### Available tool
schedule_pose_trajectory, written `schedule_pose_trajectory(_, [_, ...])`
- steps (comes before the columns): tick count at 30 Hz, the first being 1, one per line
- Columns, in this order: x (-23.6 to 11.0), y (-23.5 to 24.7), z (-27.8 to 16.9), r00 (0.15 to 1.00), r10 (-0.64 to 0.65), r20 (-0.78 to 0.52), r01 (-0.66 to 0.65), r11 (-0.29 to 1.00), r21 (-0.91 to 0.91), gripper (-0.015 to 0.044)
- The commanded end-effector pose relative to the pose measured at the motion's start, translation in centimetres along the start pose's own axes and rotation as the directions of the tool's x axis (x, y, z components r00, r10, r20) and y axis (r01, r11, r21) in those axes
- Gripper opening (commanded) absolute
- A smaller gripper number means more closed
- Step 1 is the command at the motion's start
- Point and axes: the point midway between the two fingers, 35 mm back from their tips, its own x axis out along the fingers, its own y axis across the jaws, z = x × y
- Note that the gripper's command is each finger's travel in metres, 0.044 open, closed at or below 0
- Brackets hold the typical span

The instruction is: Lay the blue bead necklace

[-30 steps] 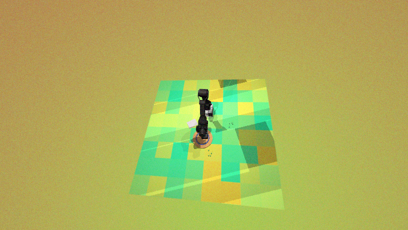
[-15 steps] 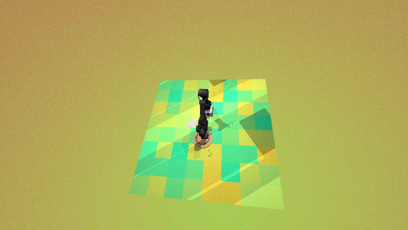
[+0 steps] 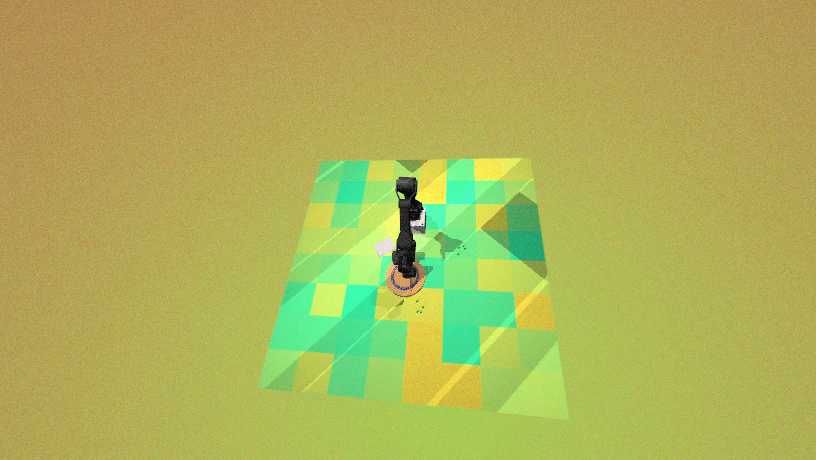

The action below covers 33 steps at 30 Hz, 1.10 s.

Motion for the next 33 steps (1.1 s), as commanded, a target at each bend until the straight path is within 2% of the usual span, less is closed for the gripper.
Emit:
schedule_pose_trajectory(1, [-0.1,0.0,0.0,1.0,0.0,-0.001,0.0,1.0,0.003,0.044])
schedule_pose_trajectory(6, [-0.1,0.0,0.0,1.0,0.0,-0.001,0.0,1.0,0.003,0.044])
schedule_pose_trajectory(8, [-0.1,0.0,0.1,1.0,0.0,-0.001,0.0,0.998,-0.058,0.0387])
schedule_pose_trajectory(12, [-0.5,0.1,0.6,1.0,0.001,0.0,-0.001,0.916,-0.4,0.0282])
schedule_pose_trajectory(15, [-0.8,0.2,1.1,1.0,0.001,0.0,0.0,0.771,-0.637,0.0204])
schedule_pose_trajectory(18, [-1.1,0.2,1.5,1.0,0.001,0.001,0.0,0.566,-0.824,0.0125])
schedule_pose_trajectory(22, [-1.4,0.3,2.1,1.0,0.001,0.001,0.001,0.236,-0.972,0.012])
schedule_pose_trajectory(33, [-2.0,0.3,3.0,1.0,0.001,0.002,0.002,-0.226,-0.974,0.012])
